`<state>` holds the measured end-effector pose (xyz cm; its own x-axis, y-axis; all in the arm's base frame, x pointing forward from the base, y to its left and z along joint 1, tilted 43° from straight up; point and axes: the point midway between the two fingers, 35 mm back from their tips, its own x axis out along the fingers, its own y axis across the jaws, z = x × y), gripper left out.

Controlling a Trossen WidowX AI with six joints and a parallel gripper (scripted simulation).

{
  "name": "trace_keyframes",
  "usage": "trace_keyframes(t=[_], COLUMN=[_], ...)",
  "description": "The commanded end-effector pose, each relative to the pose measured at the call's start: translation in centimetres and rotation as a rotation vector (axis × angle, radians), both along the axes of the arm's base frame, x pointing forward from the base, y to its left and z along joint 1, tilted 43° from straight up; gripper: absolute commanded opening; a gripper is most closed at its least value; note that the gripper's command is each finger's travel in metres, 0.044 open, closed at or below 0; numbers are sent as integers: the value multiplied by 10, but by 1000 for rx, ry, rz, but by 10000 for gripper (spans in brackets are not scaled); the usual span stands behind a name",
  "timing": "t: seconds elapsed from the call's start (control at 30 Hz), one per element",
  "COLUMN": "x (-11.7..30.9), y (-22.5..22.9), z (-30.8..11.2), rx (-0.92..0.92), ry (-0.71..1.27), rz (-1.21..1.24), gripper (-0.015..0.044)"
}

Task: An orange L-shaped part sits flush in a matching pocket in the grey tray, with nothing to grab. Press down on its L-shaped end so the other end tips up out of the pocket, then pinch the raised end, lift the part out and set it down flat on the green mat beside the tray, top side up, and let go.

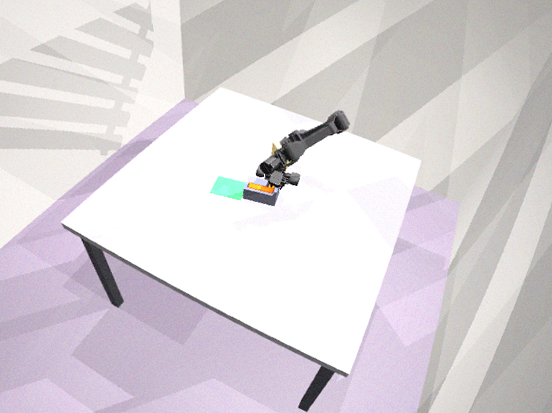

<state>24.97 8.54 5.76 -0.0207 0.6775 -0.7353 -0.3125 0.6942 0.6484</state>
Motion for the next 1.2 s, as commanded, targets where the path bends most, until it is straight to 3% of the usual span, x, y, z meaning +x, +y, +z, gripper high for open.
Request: trace_keyframes(t=[0.0,1.17], x=[-1,-2], y=[3,26], z=[-3,-24], rx=[3,6], ry=[5,0], rz=[-3,0], gripper=[180,180])
